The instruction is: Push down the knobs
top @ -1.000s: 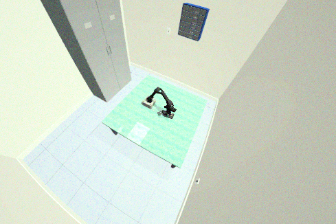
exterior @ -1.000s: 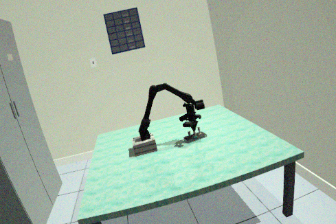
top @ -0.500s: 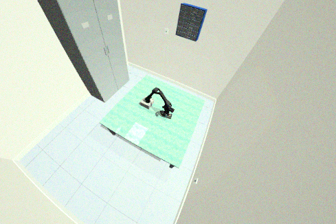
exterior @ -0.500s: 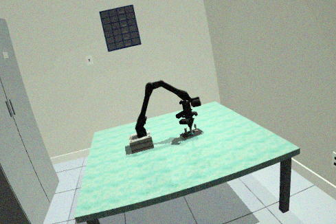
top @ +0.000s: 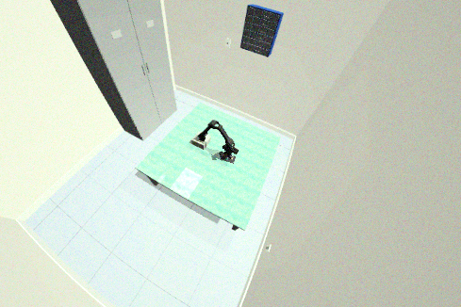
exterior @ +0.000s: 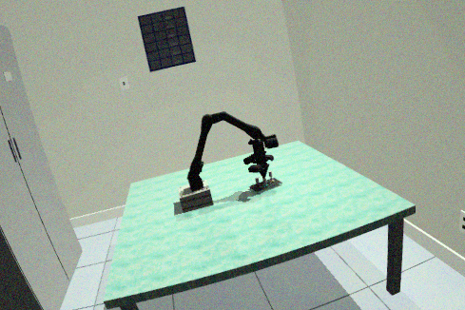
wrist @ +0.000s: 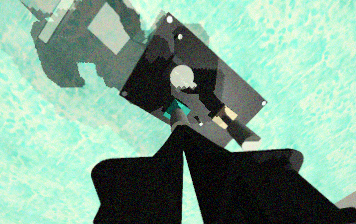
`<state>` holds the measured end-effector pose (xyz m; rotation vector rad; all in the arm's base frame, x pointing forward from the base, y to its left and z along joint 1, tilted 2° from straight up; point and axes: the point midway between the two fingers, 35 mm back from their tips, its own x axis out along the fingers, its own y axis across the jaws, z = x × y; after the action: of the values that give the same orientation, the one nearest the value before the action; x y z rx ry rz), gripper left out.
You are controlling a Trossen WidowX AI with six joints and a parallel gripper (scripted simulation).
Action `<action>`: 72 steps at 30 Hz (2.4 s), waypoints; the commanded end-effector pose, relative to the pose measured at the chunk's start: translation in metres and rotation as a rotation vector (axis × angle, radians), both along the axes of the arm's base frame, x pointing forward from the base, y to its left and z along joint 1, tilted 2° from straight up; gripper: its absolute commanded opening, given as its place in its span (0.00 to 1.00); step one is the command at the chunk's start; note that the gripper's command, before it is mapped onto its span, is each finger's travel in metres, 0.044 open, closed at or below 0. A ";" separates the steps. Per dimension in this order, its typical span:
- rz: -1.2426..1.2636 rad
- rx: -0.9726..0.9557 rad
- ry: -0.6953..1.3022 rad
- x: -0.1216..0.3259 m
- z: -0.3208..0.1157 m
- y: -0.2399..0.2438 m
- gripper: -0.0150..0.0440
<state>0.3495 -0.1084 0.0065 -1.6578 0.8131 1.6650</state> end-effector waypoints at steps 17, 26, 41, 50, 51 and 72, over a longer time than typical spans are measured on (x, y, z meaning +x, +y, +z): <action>0.001 -0.003 0.002 0.000 -0.005 -0.001 0.25; 0.001 -0.003 0.002 0.000 -0.005 -0.001 0.25; 0.001 -0.003 0.002 0.000 -0.006 -0.001 0.25; 0.001 -0.003 0.002 0.000 -0.006 -0.001 0.25; 0.001 -0.003 0.002 0.000 -0.006 -0.001 0.25; 0.001 -0.003 0.002 0.001 0.000 -0.001 0.25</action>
<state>0.3497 -0.1084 0.0037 -1.6572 0.8132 1.6660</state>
